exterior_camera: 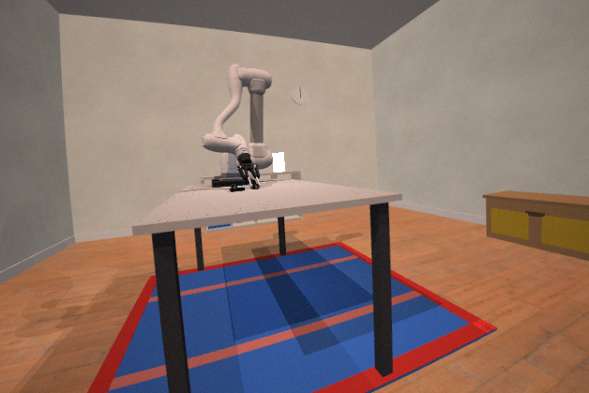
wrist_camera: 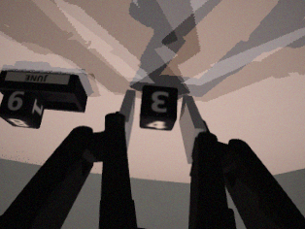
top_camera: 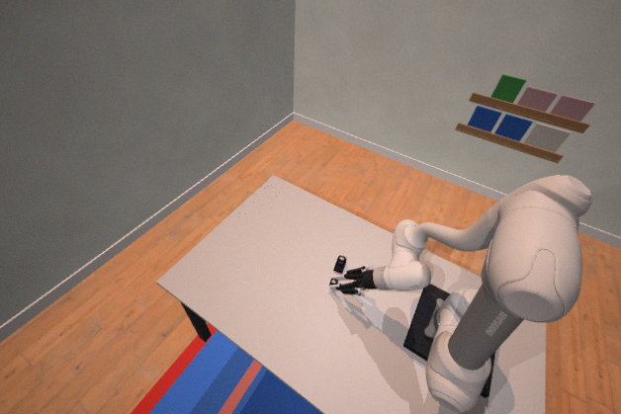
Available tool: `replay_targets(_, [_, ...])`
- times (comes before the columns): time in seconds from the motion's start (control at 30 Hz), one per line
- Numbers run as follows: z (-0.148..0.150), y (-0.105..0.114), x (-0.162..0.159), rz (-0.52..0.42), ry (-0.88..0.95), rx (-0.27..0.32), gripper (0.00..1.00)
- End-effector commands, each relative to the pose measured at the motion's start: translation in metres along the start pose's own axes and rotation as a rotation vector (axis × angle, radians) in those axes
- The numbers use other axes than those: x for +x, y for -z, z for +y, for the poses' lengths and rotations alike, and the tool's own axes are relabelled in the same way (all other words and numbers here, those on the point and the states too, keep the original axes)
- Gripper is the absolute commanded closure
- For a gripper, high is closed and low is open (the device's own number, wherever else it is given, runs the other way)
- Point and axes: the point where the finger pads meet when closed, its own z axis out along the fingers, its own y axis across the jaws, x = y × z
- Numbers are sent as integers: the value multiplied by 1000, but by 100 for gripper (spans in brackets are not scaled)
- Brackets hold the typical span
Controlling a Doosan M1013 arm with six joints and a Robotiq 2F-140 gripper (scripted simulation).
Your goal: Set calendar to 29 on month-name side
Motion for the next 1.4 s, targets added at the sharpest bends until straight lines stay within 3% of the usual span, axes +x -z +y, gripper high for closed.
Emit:
replay_targets(0.0, [0, 0, 0, 0, 0, 0, 65])
replay_targets(0.67, [0, 0, 0, 0, 0, 0, 65])
replay_targets(0.7, [0, 0, 0, 0, 0, 0, 76])
replay_targets(1.37, [0, 0, 0, 0, 0, 0, 76])
